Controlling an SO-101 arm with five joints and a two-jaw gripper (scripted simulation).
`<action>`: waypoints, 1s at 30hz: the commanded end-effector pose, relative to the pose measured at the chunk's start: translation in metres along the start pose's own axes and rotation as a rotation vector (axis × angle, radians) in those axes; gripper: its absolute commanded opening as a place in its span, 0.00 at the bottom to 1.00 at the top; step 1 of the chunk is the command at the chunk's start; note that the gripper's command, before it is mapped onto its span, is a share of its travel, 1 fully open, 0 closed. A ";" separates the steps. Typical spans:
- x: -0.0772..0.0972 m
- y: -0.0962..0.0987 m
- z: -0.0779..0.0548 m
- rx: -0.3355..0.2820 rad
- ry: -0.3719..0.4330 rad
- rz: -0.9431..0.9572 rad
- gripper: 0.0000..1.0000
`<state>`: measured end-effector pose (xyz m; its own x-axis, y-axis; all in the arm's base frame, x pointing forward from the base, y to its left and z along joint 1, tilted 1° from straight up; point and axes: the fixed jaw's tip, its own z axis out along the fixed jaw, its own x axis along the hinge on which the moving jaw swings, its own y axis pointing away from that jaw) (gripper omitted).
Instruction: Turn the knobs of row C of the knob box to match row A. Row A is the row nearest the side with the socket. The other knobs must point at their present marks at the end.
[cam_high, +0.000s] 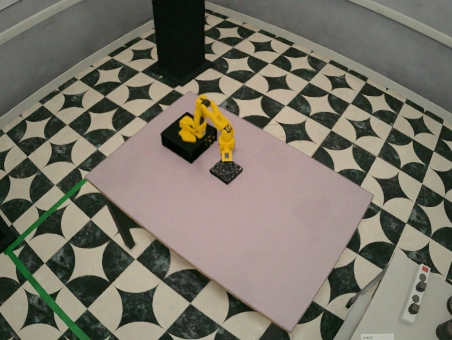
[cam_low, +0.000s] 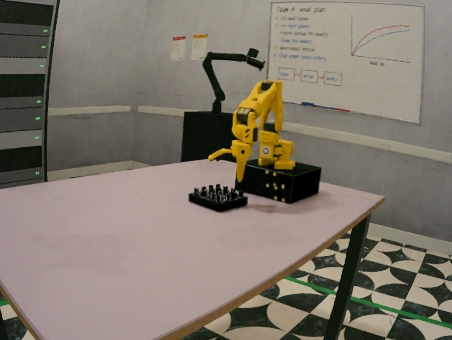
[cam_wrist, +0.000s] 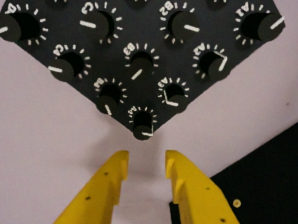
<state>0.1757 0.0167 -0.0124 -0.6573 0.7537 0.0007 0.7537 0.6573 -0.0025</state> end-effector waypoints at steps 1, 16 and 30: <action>0.001 0.001 -0.001 -0.012 -0.008 0.001 0.10; -0.015 0.022 -0.003 -0.012 -0.008 0.001 0.10; -0.029 0.041 -0.002 -0.012 -0.008 0.001 0.10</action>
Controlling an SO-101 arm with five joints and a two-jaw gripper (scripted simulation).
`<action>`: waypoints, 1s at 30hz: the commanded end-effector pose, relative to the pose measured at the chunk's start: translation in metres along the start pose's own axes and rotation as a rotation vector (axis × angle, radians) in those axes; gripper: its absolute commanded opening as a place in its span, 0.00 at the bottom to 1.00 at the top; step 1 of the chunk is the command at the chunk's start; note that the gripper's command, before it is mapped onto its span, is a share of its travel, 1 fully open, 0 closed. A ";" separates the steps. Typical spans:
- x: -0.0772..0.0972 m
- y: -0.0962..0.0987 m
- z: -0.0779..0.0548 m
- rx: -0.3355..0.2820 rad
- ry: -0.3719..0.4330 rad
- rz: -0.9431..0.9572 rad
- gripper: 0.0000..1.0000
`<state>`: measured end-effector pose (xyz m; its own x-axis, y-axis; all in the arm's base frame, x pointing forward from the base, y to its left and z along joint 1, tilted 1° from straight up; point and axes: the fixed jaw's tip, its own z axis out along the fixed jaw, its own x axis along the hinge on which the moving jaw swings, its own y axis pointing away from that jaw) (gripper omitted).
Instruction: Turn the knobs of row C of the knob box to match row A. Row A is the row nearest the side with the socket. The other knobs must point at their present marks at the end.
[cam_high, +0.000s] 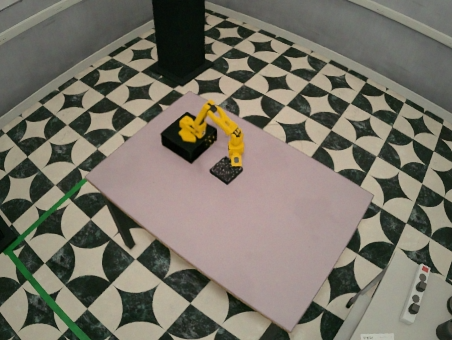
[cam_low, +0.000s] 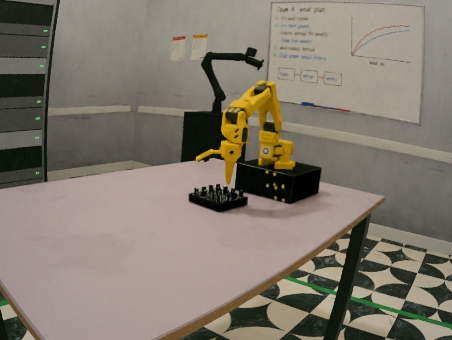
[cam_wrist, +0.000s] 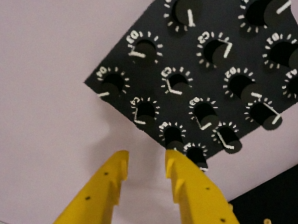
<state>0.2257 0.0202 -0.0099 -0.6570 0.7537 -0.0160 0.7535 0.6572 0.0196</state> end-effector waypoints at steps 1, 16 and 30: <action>0.001 0.001 0.001 0.010 0.009 0.001 0.10; 0.001 0.001 0.001 0.010 0.009 0.001 0.10; 0.001 0.001 0.004 0.010 0.009 0.001 0.10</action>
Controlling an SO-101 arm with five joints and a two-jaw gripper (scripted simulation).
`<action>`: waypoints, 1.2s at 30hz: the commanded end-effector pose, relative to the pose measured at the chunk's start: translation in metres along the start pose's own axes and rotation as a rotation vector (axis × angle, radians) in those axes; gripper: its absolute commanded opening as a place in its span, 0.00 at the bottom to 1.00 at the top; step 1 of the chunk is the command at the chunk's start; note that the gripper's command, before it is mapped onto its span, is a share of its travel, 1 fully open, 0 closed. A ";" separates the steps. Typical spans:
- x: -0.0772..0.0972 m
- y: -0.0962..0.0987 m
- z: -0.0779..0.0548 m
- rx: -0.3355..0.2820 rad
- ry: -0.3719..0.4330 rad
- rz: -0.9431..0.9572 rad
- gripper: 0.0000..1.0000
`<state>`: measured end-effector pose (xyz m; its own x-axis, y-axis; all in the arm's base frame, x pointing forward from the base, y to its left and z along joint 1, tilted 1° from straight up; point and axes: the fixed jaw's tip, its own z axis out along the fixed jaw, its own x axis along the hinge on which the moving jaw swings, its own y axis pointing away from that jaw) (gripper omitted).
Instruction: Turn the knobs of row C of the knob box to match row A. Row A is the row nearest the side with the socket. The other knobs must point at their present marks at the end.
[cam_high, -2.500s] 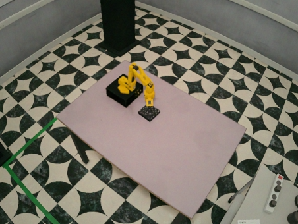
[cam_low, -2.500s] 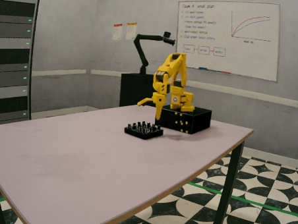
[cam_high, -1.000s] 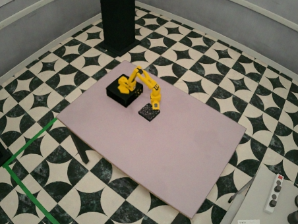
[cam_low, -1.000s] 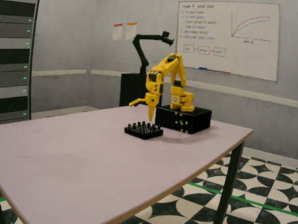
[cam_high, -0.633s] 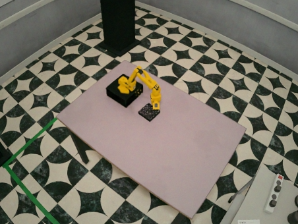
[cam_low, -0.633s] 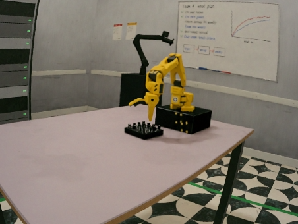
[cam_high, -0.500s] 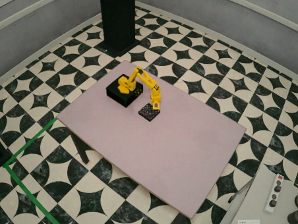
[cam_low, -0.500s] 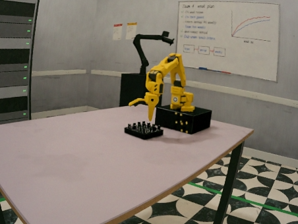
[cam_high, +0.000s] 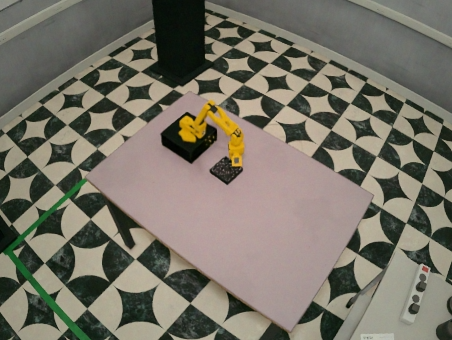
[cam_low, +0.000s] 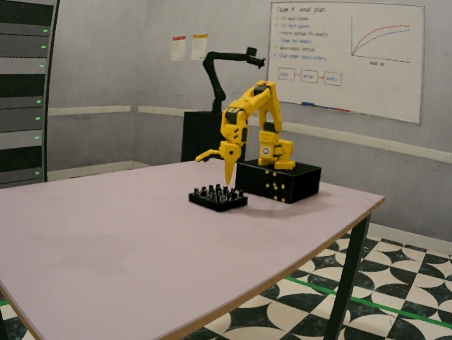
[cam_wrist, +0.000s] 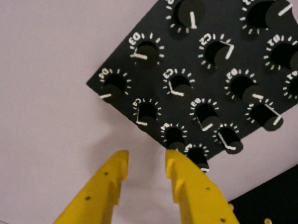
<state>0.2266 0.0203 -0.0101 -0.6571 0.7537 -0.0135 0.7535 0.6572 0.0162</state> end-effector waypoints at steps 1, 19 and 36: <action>0.002 0.001 0.004 0.007 0.006 0.001 0.10; 0.002 0.001 0.015 0.007 0.006 0.001 0.10; 0.002 0.001 0.015 0.007 0.006 0.001 0.10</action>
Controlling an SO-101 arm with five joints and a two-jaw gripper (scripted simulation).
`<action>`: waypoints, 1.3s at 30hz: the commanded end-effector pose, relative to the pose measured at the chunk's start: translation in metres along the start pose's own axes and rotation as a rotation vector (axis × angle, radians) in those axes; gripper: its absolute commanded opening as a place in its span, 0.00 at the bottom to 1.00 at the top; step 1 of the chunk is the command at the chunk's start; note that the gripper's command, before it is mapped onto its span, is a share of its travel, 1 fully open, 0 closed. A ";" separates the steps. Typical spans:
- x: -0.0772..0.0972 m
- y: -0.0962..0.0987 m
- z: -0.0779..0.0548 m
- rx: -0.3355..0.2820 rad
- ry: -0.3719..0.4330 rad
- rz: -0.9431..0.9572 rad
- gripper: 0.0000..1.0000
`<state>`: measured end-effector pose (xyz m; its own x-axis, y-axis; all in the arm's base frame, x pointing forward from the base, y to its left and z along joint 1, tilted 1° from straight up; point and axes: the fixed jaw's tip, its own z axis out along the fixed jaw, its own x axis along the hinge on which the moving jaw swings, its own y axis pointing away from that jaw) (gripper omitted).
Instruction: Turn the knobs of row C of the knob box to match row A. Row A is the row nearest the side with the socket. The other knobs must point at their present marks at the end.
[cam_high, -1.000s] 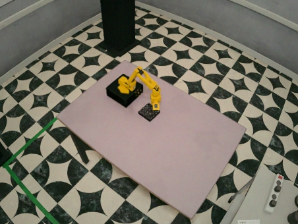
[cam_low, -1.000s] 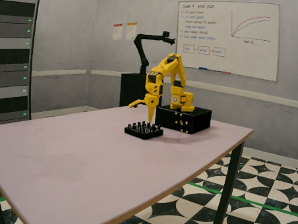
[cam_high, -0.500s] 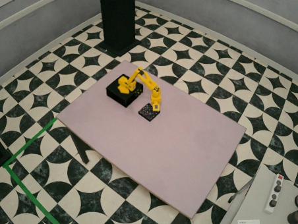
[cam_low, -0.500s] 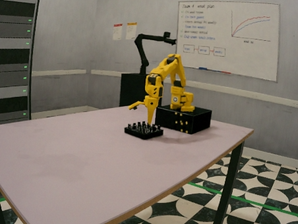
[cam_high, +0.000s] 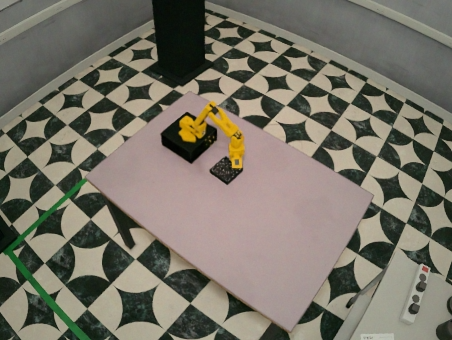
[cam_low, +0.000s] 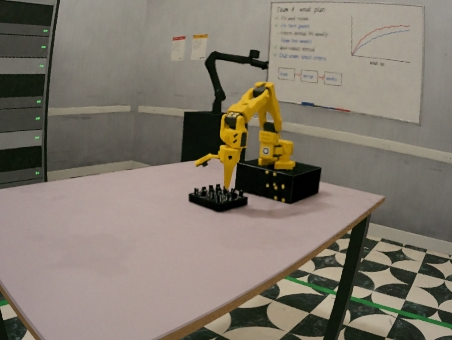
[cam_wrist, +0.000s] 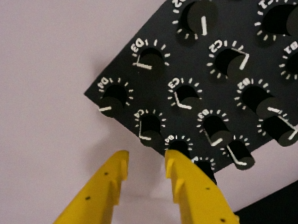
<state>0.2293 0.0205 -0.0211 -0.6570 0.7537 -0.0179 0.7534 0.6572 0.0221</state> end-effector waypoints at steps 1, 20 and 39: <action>0.004 -0.001 0.004 0.013 0.011 0.001 0.10; 0.007 -0.003 0.009 0.013 0.011 0.001 0.10; 0.008 -0.004 0.009 0.013 0.011 0.001 0.10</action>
<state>0.2254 0.0222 -0.0267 -0.6570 0.7537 -0.0171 0.7534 0.6572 0.0214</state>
